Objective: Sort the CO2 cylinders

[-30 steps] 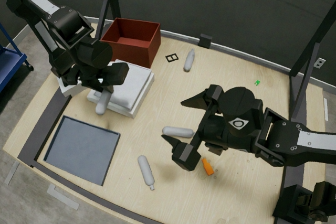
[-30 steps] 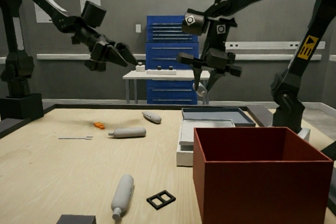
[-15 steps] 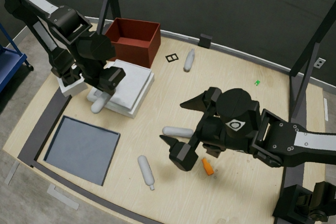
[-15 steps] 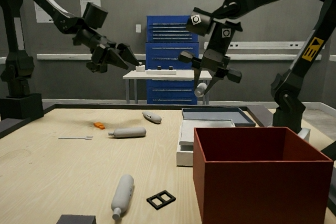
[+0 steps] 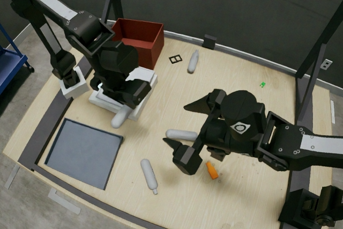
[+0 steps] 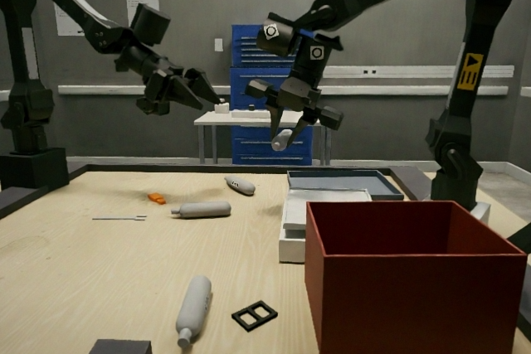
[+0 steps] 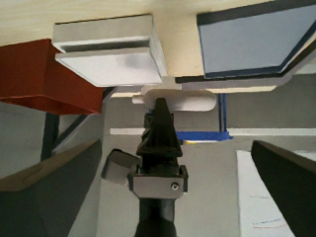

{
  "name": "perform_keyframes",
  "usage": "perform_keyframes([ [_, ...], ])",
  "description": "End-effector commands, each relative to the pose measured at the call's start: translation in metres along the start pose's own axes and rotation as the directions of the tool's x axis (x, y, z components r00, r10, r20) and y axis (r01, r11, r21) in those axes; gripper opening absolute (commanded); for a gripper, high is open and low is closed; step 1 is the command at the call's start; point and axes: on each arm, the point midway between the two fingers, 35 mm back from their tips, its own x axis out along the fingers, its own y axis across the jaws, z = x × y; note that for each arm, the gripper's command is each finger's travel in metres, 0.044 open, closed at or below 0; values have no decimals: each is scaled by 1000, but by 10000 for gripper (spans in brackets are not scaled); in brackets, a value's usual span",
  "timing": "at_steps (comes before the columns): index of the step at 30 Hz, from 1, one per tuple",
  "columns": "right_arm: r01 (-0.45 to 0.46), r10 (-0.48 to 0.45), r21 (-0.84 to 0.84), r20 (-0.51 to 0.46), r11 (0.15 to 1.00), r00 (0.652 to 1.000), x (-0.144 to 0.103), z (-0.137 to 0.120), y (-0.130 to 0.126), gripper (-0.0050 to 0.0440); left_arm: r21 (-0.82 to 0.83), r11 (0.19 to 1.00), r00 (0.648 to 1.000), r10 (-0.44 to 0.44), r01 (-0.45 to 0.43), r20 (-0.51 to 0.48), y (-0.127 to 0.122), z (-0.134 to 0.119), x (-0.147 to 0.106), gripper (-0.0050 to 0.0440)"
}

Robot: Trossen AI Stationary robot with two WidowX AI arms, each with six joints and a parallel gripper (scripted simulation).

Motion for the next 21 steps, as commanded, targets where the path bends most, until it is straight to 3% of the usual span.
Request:
perform_keyframes([
  [1, 41, -41, 5, -2, 999, 999, 1, -1, -38, -50, 4, 1000, 1000, 0, 0, -25, 0, -10, -3, 440],
  [10, 37, -37, 4, -2, 999, 999, 7, -1, -56, -50, 4, 1000, 1000, 0, 0, -25, 0, -10, -3, 440],
  [21, 33, -33, 2, -3, 999, 999, 6, -2, -60, -50, 4, 1000, 1000, 0, 0, -25, 0, -10, -3, 440],
])
